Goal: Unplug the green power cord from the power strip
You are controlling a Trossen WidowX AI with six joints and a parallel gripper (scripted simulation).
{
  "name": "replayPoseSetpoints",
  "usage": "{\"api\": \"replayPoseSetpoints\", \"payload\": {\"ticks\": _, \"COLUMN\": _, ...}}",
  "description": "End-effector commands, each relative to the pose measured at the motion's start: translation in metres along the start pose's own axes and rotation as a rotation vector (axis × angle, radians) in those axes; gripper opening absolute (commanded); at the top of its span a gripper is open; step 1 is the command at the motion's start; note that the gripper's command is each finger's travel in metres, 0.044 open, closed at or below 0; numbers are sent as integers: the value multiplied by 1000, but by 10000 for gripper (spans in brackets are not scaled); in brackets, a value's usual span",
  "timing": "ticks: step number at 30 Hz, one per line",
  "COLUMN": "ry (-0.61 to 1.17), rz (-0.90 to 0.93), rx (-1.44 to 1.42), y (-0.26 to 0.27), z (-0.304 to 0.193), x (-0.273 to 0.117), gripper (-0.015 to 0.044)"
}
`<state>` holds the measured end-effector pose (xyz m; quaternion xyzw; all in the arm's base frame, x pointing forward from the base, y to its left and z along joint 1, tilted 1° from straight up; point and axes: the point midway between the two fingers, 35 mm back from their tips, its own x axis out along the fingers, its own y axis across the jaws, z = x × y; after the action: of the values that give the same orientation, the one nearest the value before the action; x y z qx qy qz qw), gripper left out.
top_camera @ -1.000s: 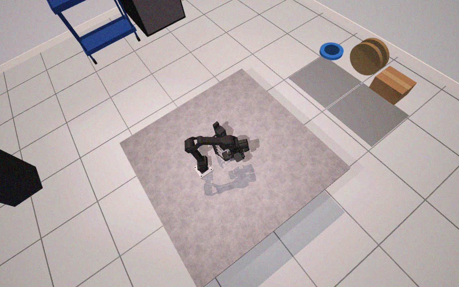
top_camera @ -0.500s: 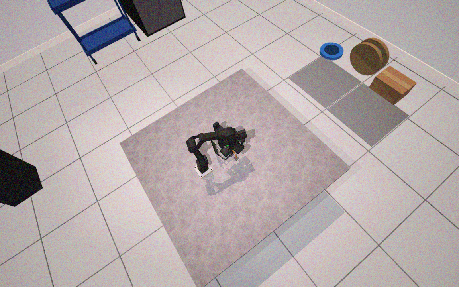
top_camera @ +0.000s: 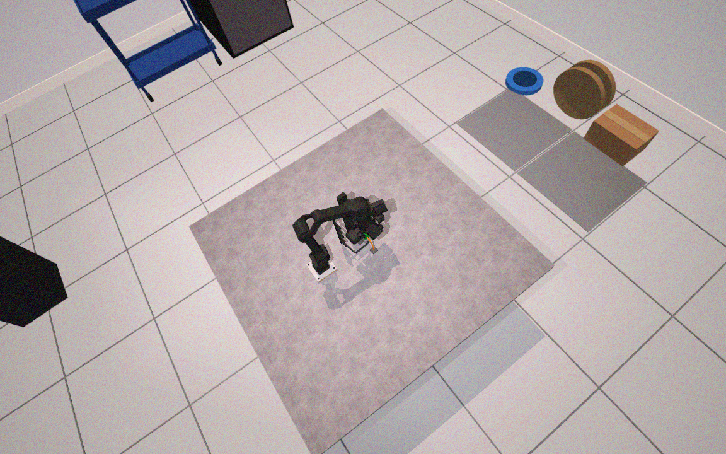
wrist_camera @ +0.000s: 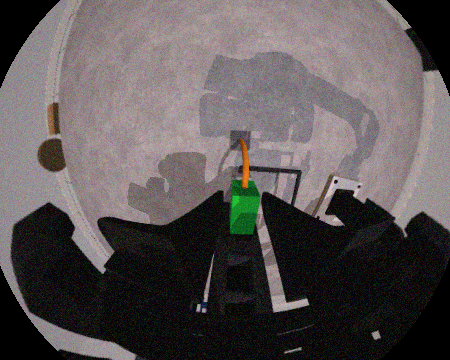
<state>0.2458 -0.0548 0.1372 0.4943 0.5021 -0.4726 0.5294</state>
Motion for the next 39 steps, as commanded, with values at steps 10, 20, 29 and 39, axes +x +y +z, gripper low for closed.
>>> {"api": "replayPoseSetpoints", "payload": {"ticks": 10, "ry": -3, "rz": -3, "rx": 4, "y": -3, "z": -13, "x": 2, "gripper": 160}}
{"api": "replayPoseSetpoints", "payload": {"ticks": 20, "ry": -3, "rz": -3, "rx": 4, "y": -3, "z": -13, "x": 12, "gripper": 160}}
{"api": "replayPoseSetpoints", "payload": {"ticks": 29, "ry": 0, "rz": 4, "rx": 0, "y": -2, "z": -13, "x": 10, "gripper": 61}}
{"api": "replayPoseSetpoints", "payload": {"ticks": 39, "ry": 0, "rz": 4, "rx": 0, "y": -1, "z": -11, "x": 10, "gripper": 0}}
